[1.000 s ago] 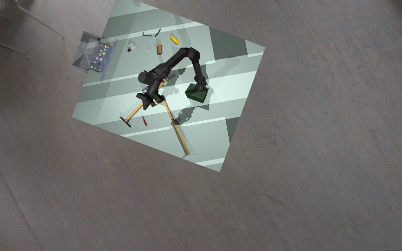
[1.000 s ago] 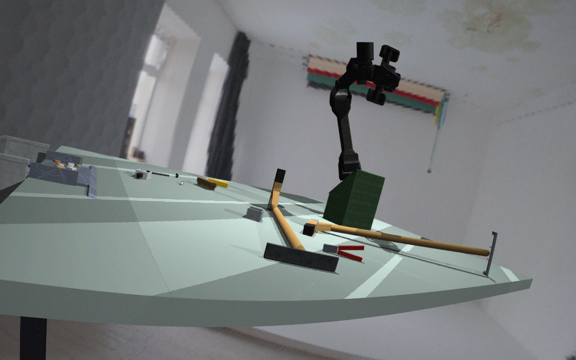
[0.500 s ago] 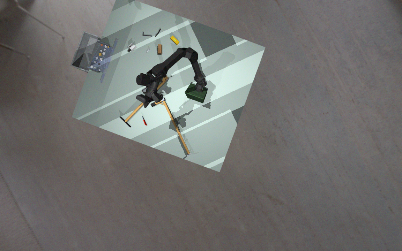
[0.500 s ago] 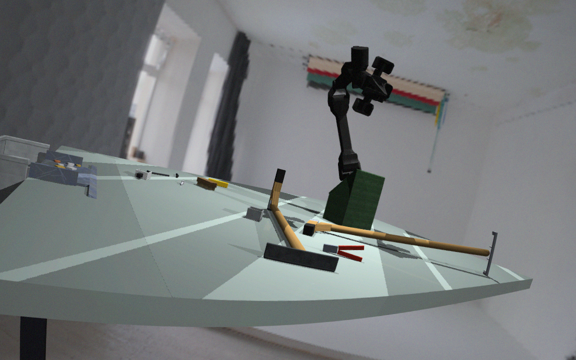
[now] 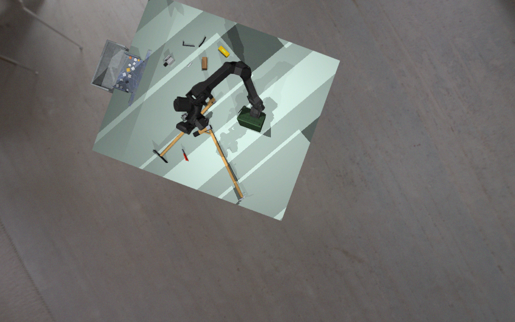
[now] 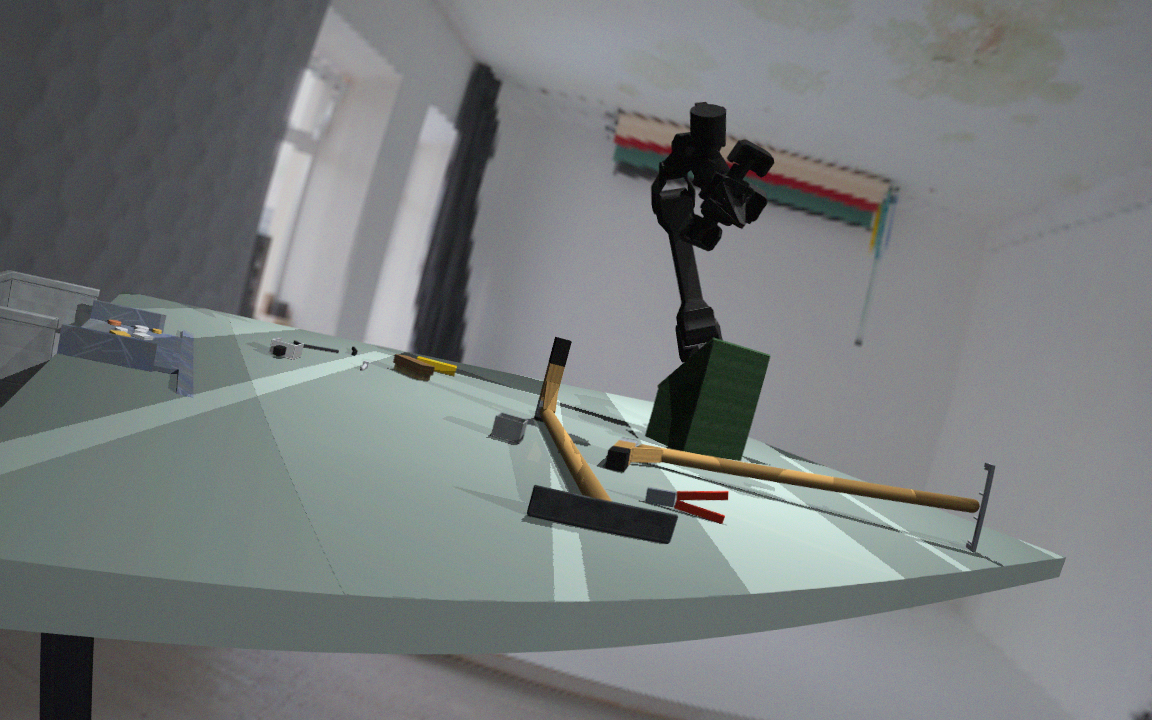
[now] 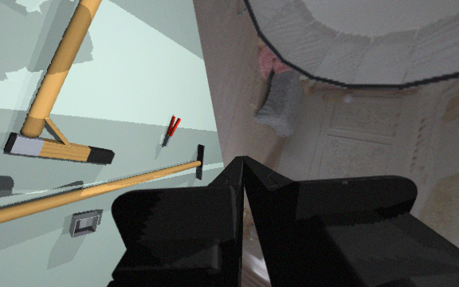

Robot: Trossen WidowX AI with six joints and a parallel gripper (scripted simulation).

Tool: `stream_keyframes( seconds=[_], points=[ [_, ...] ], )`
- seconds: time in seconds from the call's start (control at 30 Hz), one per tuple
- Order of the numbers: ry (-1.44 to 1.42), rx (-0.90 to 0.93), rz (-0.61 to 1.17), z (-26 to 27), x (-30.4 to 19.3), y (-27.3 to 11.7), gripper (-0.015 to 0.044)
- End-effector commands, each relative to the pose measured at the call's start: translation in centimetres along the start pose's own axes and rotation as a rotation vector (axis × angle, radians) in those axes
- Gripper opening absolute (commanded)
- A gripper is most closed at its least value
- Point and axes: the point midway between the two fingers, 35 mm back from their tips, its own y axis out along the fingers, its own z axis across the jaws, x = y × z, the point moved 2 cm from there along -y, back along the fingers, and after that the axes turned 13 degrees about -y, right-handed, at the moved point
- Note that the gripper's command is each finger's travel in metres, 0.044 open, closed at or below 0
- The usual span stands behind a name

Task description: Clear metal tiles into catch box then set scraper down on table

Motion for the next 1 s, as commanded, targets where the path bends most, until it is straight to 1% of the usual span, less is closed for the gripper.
stream_keyframes(
  seconds=[0.0,0.97],
  points=[
    [-0.018,0.061,-0.010,1.5,-0.1,0.5,0.0000],
    [-0.170,0.456,-0.148,11.6,-0.1,1.4,0.0000]
  ],
)
